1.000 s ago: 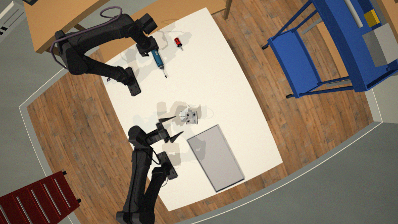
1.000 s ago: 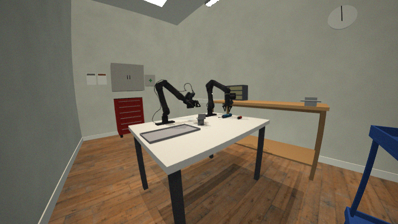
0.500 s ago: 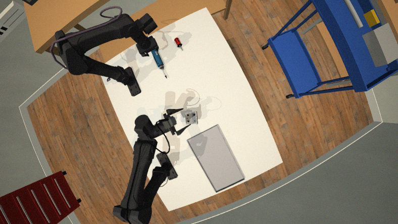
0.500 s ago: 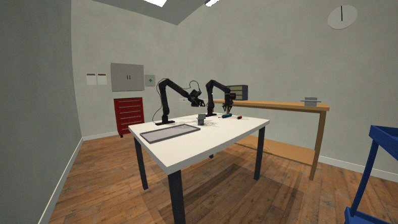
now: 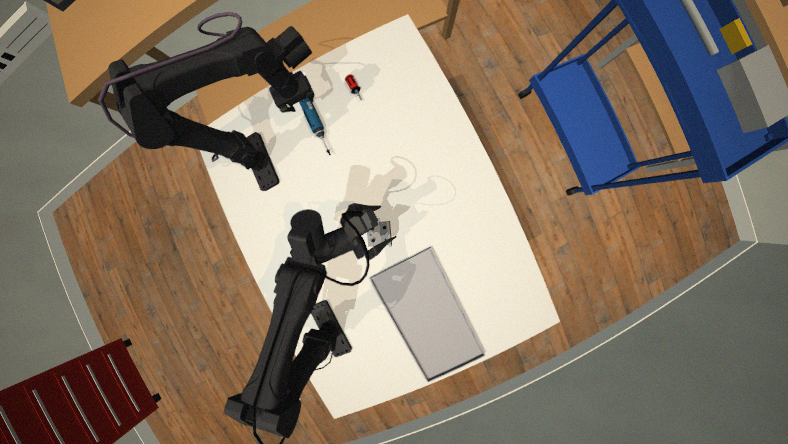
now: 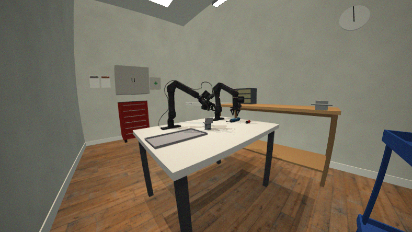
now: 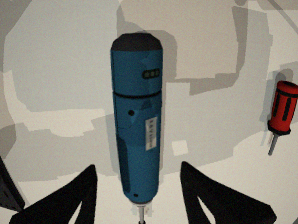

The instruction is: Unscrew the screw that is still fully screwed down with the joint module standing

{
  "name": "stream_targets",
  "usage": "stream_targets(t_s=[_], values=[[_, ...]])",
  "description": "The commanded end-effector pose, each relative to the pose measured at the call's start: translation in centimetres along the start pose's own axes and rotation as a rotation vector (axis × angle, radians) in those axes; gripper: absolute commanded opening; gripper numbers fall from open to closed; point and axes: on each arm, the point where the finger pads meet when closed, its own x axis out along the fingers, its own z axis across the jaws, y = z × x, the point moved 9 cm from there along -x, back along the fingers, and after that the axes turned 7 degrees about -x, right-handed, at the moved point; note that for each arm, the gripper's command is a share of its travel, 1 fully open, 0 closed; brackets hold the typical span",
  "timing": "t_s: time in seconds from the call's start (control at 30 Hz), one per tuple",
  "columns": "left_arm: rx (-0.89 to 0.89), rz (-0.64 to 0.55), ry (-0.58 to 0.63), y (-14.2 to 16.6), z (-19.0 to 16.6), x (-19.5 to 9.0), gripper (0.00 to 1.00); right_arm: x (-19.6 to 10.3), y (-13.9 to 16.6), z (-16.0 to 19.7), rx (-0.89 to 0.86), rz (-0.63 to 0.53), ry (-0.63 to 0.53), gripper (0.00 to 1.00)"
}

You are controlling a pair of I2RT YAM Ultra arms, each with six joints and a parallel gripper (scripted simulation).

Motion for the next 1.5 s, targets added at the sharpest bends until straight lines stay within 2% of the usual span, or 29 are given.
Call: stream_targets(t_s=[0.0,0.1,0.5,0.67,1.07,1.23,1.47], values=[[0.008,-0.008,0.047,0.0,-0.3,-1.6,0.65,0.5,-0.7,0.0,-0.054,0.059,-0.014,0.86],[0.008,-0.008,0.047,0.0,-0.3,-1.6,0.65,0.4,-0.6,0.1,-0.055,0.059,-0.015,0.86],[0.008,-0.008,0.047,0.0,-0.3,-1.6,0.65,5.1,-3.7,-1.9,-0.117,0.225,-0.051,0.86],[0.008,-0.008,0.047,0.0,-0.3,-1.6,0.65,4.9,-3.6,-1.7,-0.121,0.223,-0.056,0.86],[0.008,-0.008,0.047,0.0,-0.3,-1.6,0.65,9.6,-5.8,-5.3,-0.141,0.385,-0.114,0.86],[0.008,-0.008,0.047,0.0,-0.3,-1.6,0.65,9.3,-5.8,-4.7,-0.149,0.381,-0.124,0.86],[0.008,-0.008,0.047,0.0,-0.3,-1.6,0.65,11.8,-6.6,-7.9,-0.132,0.468,-0.165,0.86]])
